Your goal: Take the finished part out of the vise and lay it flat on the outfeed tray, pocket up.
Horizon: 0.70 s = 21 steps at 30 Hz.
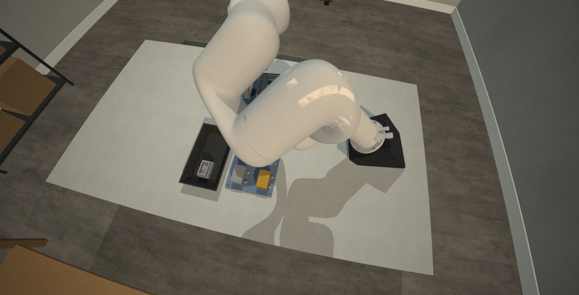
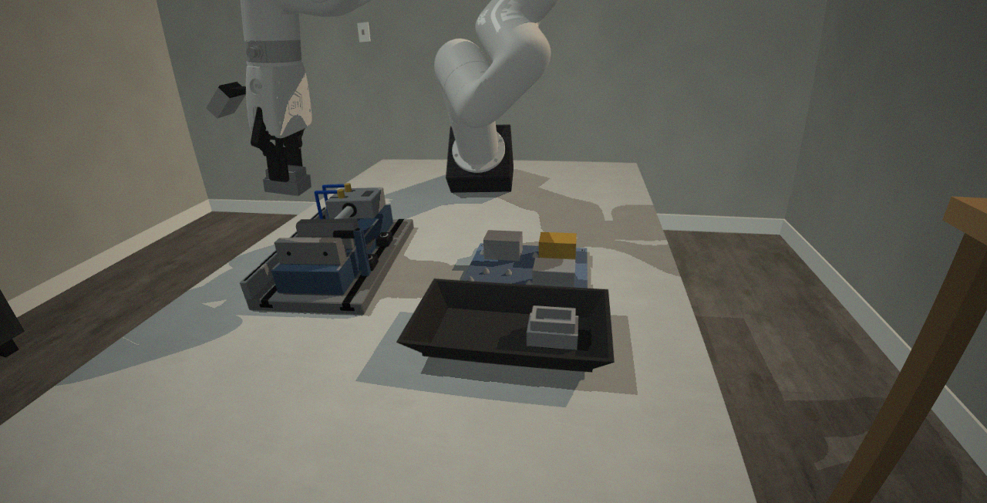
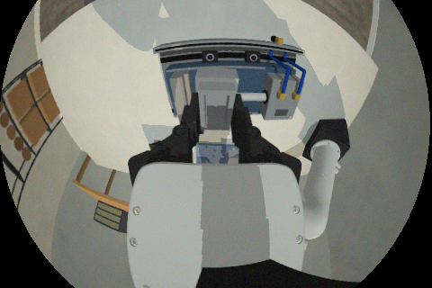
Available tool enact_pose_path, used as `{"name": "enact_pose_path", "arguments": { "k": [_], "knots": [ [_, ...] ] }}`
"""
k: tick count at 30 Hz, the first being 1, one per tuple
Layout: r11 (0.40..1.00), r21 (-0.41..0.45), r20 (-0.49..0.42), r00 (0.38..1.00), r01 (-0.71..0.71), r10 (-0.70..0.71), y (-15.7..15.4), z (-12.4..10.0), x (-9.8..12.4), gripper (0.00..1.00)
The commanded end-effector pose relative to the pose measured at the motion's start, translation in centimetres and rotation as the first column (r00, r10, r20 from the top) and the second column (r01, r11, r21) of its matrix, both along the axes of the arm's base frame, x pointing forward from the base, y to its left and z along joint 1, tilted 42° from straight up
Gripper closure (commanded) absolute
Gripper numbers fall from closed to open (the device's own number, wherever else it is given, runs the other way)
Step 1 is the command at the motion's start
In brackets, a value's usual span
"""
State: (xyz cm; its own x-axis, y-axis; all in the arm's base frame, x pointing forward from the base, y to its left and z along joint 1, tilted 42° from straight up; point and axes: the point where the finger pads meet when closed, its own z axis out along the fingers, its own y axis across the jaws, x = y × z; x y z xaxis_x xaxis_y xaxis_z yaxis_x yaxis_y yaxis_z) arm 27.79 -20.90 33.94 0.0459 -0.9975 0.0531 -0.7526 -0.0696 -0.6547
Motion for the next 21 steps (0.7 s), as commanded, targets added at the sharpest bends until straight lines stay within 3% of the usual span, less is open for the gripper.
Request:
{"name": "enact_pose_path", "arguments": {
  "k": [1, 10, 21],
  "knots": [
    [0.999, -0.018, -0.003, 0.999, 0.036, -0.036, -1.4, 0.2, -1.1, 1.0],
    [0.991, -0.057, -0.016, 0.992, 0.121, -0.122, -4.5, 0.2, -4.0, 1.0],
    [0.948, -0.135, -0.047, 0.953, 0.289, -0.298, -9.7, 0.3, -11.1, 1.0]
  ]
}}
